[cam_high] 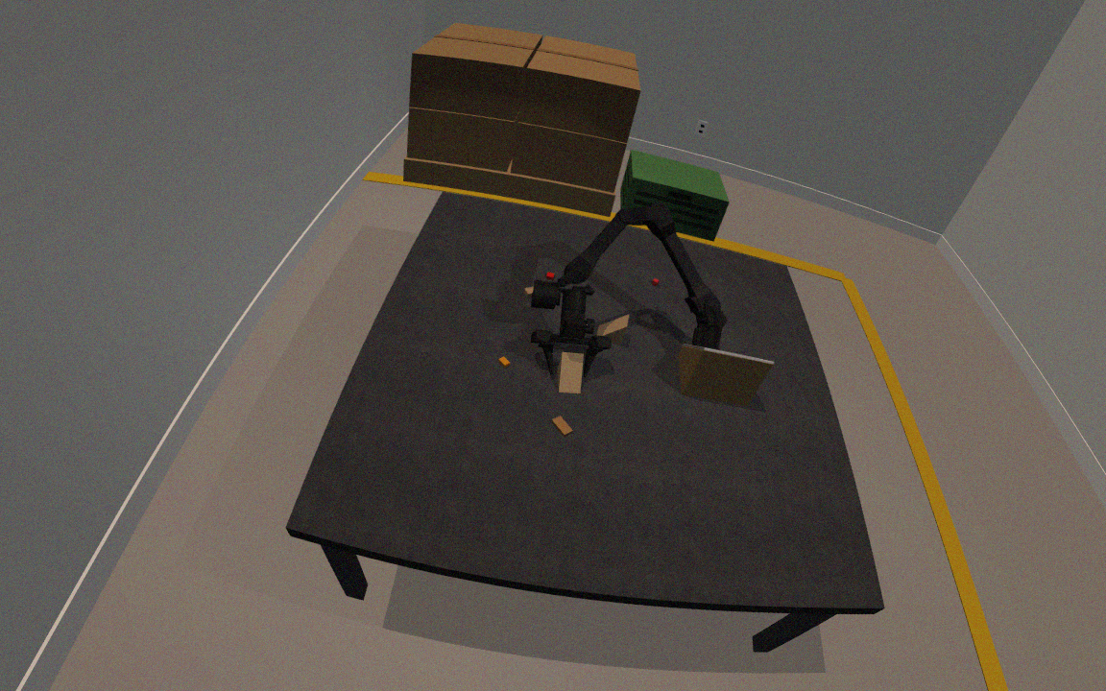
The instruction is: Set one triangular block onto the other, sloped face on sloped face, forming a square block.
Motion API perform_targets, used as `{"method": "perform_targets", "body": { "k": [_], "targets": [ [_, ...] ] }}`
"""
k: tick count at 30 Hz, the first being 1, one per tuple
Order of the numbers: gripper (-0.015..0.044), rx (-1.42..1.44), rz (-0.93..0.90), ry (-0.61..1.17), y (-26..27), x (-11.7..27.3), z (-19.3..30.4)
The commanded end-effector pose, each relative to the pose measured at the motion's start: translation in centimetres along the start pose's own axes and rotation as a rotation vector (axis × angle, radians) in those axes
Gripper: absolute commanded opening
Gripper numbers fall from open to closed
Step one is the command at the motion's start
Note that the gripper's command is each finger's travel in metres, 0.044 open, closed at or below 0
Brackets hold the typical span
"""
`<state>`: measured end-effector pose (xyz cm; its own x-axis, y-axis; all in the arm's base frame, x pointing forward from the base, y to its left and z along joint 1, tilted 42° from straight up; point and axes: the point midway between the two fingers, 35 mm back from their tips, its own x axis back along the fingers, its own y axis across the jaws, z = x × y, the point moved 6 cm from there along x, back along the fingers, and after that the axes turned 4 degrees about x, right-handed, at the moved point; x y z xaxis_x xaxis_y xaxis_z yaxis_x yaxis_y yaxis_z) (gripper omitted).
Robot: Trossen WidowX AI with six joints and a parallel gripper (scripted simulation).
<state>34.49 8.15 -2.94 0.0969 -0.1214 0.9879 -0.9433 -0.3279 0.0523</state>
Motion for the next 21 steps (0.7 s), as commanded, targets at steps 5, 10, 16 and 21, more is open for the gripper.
{"method": "perform_targets", "body": {
  "k": [5, 10, 16, 21],
  "targets": [
    [0.0243, -0.007, -0.009, -0.006, 0.24, -0.36, -0.03],
    [0.021, -0.007, -0.009, -0.006, 0.24, -0.36, -0.03],
    [0.0052, -0.002, -0.006, -0.003, 0.13, -0.05, -0.22],
    [0.0, 0.0, -0.008, 0.016, 0.11, -0.06, -0.47]
  ]
}}
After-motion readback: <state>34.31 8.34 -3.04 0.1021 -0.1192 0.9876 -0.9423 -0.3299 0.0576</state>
